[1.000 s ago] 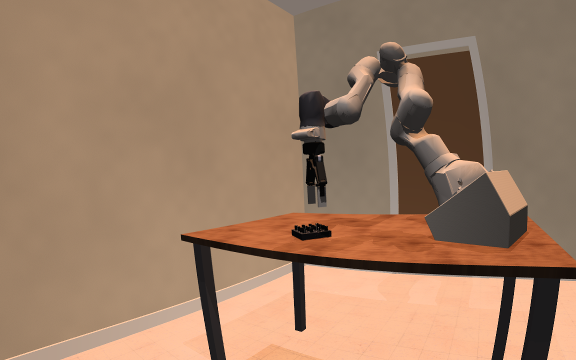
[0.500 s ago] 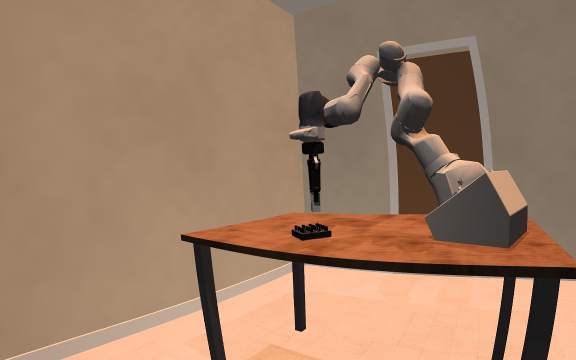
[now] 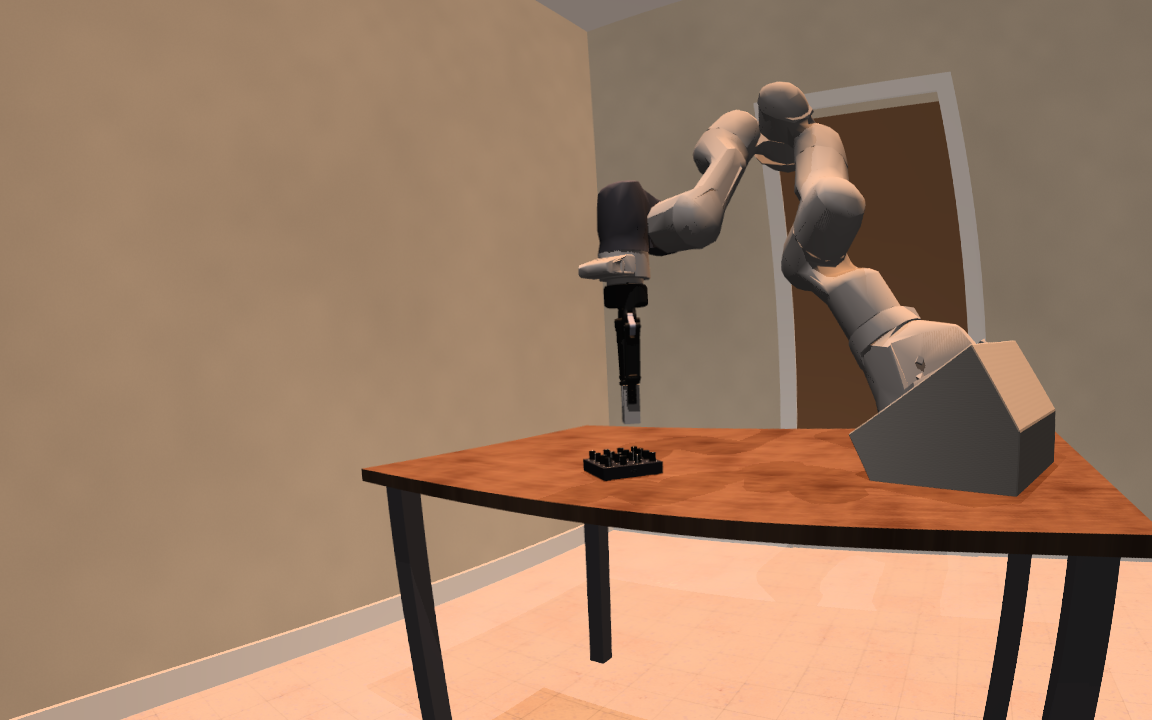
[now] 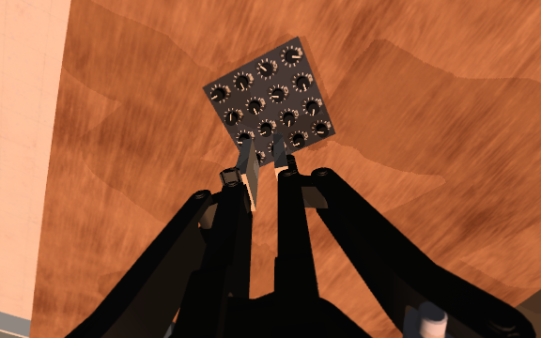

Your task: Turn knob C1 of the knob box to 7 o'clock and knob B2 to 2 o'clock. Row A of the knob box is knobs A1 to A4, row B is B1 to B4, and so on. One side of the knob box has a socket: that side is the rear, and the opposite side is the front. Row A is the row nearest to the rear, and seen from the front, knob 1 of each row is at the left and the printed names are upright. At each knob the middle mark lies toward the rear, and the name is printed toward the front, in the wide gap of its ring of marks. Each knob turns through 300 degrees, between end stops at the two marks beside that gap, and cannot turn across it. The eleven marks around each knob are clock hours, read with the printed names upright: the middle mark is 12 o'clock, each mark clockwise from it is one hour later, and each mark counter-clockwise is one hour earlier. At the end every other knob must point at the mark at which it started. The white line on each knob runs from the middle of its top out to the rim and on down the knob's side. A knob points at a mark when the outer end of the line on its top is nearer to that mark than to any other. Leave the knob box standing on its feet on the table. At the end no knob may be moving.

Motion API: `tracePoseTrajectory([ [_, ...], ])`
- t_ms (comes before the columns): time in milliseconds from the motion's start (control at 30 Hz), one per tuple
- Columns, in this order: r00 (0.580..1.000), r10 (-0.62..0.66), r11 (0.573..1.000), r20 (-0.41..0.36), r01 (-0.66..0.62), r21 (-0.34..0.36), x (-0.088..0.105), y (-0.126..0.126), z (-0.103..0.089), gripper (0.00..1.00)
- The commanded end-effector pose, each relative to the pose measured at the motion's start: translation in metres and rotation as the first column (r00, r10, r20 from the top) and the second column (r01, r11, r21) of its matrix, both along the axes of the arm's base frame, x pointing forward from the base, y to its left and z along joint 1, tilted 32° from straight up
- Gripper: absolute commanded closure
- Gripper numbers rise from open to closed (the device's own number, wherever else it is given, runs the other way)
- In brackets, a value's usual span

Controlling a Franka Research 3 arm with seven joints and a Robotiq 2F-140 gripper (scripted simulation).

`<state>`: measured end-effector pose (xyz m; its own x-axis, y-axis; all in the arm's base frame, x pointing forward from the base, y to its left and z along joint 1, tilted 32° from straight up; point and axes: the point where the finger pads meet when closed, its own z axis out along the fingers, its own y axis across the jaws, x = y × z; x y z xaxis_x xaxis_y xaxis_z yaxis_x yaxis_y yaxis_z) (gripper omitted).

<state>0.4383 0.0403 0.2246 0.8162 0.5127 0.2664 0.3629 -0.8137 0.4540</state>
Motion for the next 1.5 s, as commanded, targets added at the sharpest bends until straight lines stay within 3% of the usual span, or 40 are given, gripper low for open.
tracePoseTrajectory([
  [0, 1.000, -0.007, 1.000, 0.002, 0.007, 0.006, 0.000, 0.001, -0.001, 0.88],
  [800, 1.000, -0.009, 1.000, 0.003, 0.009, 0.003, 0.003, -0.001, -0.007, 0.88],
  [1467, 1.000, -0.009, 1.000, 0.003, 0.009, 0.003, 0.014, -0.008, -0.027, 0.88],
])
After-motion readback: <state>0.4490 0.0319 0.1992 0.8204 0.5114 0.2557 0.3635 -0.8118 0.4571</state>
